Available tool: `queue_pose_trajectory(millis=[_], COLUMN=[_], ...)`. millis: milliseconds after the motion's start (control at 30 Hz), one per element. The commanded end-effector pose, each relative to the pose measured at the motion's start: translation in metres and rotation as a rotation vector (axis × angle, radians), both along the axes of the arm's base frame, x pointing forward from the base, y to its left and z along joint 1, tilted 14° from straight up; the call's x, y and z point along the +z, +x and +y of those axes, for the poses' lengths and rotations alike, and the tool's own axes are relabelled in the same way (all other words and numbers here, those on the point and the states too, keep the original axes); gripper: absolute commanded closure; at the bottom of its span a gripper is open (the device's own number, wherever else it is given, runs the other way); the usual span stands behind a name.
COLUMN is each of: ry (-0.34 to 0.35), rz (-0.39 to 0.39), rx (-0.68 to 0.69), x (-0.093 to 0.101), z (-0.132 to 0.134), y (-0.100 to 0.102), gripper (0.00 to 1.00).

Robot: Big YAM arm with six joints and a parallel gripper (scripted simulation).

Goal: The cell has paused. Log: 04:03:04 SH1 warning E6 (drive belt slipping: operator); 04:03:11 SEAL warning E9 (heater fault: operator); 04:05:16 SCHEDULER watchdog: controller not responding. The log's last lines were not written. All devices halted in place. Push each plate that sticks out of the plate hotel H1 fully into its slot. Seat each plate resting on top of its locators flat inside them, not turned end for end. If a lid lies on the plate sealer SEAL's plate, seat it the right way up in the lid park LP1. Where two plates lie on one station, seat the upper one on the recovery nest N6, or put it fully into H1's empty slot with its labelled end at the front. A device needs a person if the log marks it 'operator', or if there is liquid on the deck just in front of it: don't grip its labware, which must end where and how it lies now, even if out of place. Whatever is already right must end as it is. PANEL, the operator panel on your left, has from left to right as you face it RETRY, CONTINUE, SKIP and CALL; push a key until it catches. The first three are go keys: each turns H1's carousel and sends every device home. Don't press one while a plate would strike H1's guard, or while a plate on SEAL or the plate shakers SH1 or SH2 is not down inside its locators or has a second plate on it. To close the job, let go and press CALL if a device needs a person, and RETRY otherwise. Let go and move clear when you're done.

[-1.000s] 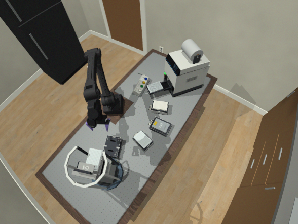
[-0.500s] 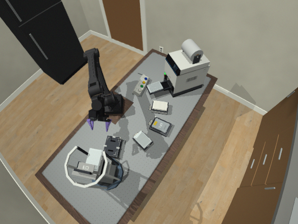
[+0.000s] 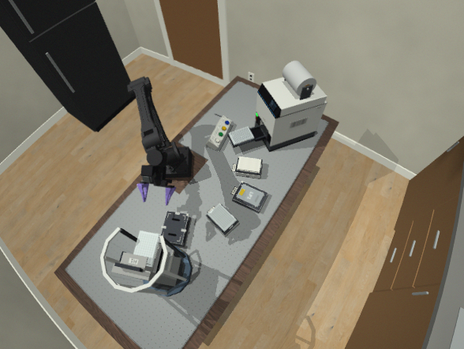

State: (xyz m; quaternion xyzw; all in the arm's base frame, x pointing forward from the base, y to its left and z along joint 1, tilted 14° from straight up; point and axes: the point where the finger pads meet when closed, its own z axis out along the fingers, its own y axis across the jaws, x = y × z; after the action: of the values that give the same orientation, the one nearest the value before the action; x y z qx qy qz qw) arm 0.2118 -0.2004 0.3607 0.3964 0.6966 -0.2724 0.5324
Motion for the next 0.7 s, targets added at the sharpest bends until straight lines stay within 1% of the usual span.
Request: queue_pose_trajectory(millis=[0,33,67,100,433,467,667], ry=[-0.046,-0.042,-0.041,-0.023,-0.023,-0.015,-0.017], rz=[-0.065,-0.056,-0.055,-0.038,-0.038,-0.005,-0.009], rx=[-0.006,-0.006,-0.006,-0.001,-0.001,-0.006,-0.006], x=[0.044,0.039,0.038,0.024,0.024,0.002,-0.012], z=[-0.004,-0.004,-0.004,-0.001,-0.001,-0.006,-0.008], y=[0.000,0.001,0.001,0.000,0.000,0.003,0.005], gripper=[0.00,0.00,0.00,0.00,0.00,0.00,0.00])
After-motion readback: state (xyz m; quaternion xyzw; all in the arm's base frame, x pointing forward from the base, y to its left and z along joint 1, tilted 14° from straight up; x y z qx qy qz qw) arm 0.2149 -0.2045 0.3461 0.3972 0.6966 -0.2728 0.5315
